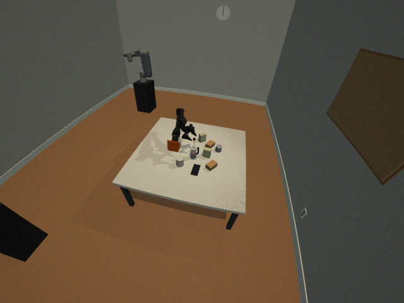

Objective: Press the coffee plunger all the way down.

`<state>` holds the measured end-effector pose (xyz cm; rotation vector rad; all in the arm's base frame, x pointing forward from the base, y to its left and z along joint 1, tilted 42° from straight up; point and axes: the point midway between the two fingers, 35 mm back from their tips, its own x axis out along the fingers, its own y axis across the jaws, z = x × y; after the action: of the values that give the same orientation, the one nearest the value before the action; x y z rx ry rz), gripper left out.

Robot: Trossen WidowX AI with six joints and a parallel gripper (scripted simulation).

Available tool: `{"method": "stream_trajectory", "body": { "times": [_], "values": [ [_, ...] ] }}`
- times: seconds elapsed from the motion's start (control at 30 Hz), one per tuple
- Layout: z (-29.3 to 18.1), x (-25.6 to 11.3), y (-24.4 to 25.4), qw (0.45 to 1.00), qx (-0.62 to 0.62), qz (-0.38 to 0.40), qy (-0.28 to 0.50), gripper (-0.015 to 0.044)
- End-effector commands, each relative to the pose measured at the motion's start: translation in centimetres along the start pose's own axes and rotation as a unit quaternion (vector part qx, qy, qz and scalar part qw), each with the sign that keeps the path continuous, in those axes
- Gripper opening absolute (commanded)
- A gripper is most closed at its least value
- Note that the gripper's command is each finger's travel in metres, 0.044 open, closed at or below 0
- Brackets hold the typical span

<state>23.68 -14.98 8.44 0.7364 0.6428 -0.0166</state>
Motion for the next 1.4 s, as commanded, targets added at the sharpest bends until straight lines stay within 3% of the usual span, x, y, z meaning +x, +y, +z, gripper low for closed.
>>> {"method": "stream_trajectory", "body": {
  "times": [0.0, 0.13, 0.53, 1.37],
  "values": [
    [-0.3, 0.7, -0.1, 1.000, 0.006, 0.000, 0.003, 0.0440],
    [-0.3, 1.1, 0.0, 1.000, 0.006, 0.000, 0.002, 0.0440],
    [-0.3, 1.1, 0.0, 1.000, 0.006, 0.000, 0.002, 0.0125],
    [-1.9, 2.6, -0.4, 1.000, 0.006, -0.001, 0.004, 0.0120]
  ]
}}
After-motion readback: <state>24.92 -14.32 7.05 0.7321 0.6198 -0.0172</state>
